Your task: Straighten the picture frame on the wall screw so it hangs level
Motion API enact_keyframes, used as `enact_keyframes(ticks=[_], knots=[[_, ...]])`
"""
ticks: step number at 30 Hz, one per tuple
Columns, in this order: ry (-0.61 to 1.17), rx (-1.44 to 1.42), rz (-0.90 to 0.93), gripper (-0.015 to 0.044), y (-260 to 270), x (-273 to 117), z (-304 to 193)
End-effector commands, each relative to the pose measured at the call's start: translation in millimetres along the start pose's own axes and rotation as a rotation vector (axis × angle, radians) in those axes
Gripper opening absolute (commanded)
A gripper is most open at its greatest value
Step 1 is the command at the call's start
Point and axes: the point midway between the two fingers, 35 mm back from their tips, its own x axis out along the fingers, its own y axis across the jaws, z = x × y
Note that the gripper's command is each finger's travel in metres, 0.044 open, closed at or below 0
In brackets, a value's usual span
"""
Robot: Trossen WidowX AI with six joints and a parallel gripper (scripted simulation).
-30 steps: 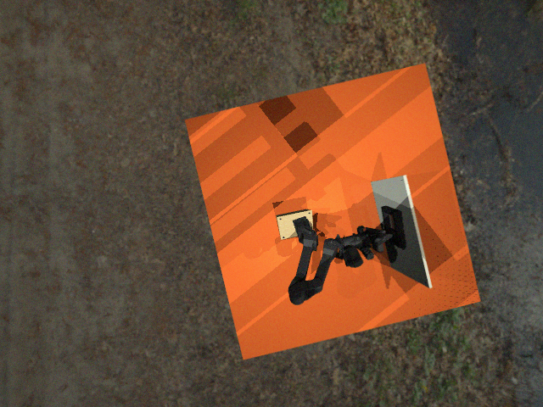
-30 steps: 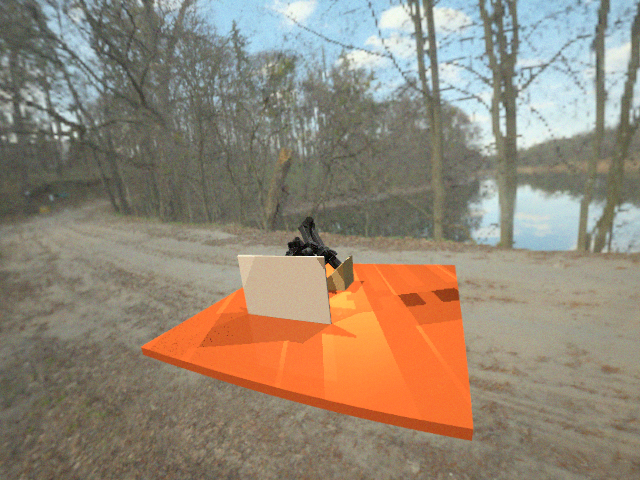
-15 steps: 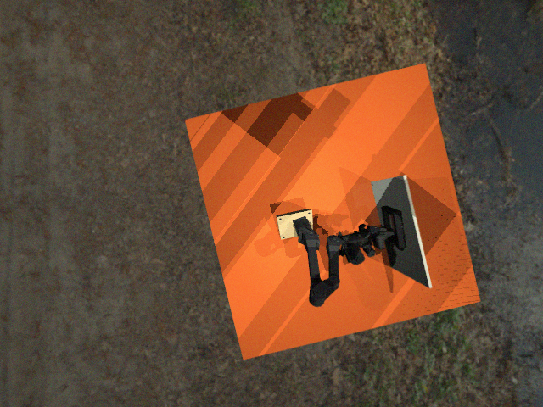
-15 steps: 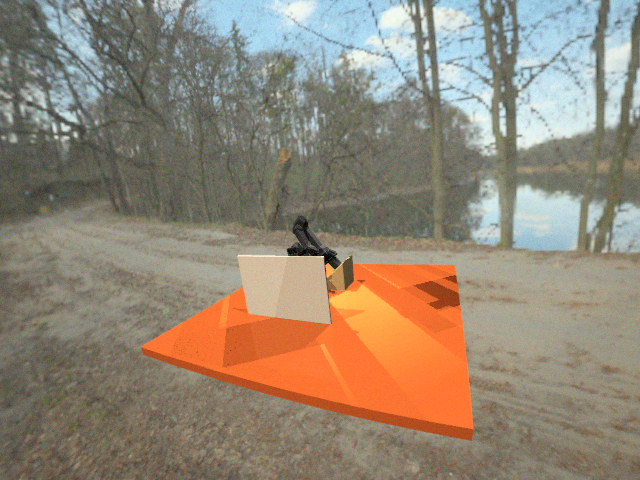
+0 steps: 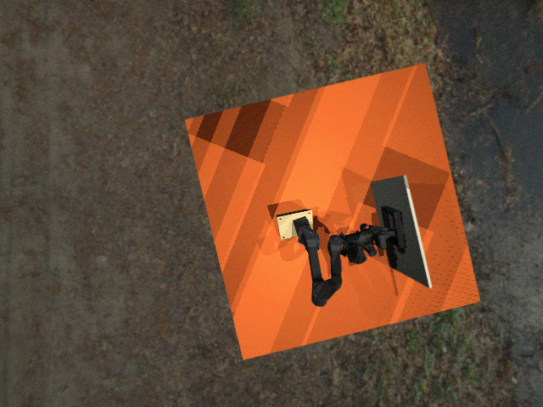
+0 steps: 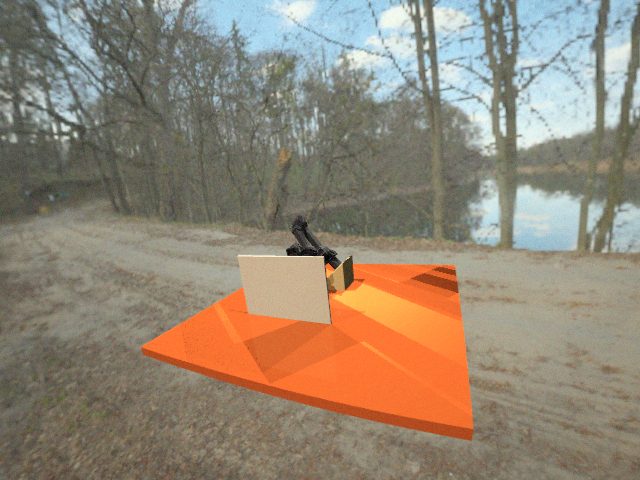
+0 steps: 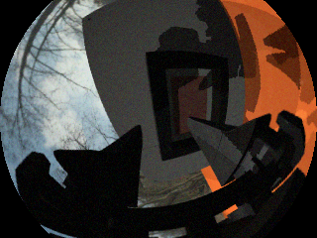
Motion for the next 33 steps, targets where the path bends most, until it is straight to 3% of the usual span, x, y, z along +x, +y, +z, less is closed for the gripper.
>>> enact_keyframes(ticks=[1,17,33], knots=[[-0.003,-0.004,0.002,0.026,0.8,6.4,0.9],[-0.003,-0.004,0.004,0.026,0.7,32.0,0.6],[-0.003,-0.004,0.004,0.026,0.7,33.1,0.5]])
